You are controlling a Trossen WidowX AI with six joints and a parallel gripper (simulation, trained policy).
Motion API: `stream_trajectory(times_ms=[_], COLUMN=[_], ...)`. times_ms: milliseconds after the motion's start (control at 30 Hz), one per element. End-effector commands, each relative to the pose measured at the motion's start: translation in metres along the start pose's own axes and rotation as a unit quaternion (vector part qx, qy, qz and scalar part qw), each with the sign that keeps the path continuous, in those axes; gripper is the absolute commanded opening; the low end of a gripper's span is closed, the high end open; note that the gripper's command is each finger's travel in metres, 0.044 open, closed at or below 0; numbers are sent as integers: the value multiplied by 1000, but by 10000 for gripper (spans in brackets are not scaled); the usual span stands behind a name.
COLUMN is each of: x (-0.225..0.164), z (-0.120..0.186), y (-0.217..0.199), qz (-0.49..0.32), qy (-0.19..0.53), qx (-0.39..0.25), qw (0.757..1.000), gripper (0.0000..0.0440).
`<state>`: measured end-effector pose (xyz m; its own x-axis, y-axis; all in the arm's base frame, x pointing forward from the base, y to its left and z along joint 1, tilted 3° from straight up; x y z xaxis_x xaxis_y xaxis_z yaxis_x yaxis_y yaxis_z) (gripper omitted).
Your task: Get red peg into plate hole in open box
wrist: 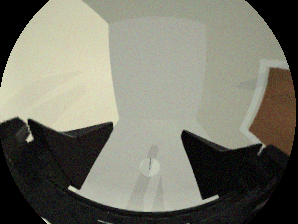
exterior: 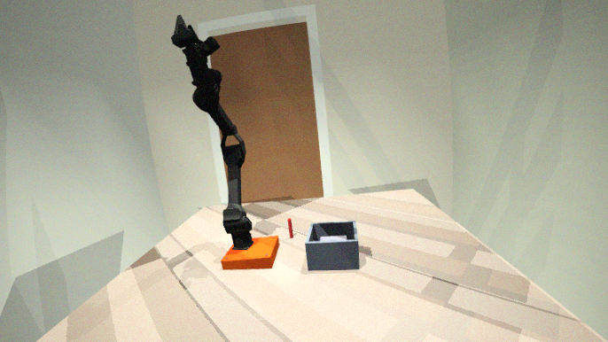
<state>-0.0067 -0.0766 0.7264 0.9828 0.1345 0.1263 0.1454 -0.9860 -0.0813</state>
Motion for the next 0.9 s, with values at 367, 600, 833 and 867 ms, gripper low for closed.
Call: stream_trajectory(times_ms=[367,600,833,867], x=[18,37,61,65], z=[29,51,80,84], y=[79,114,143,146], qz=[-178,-259,-333,-343], qy=[20,31,43,44], qx=[161,242,323,334], qw=[971,934,885,877], gripper=[440,440,440,440])
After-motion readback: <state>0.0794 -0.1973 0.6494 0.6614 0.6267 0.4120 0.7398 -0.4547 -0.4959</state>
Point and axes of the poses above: the point midway between the two fingers, 35 mm back from their tips, its own z axis back along the fingers, its own y axis across the jaws, x = y × z, the point moved 3 cm from there along z, back along the fingers, and after that the axes turned 9 degrees about z, right-handed, at the moved point
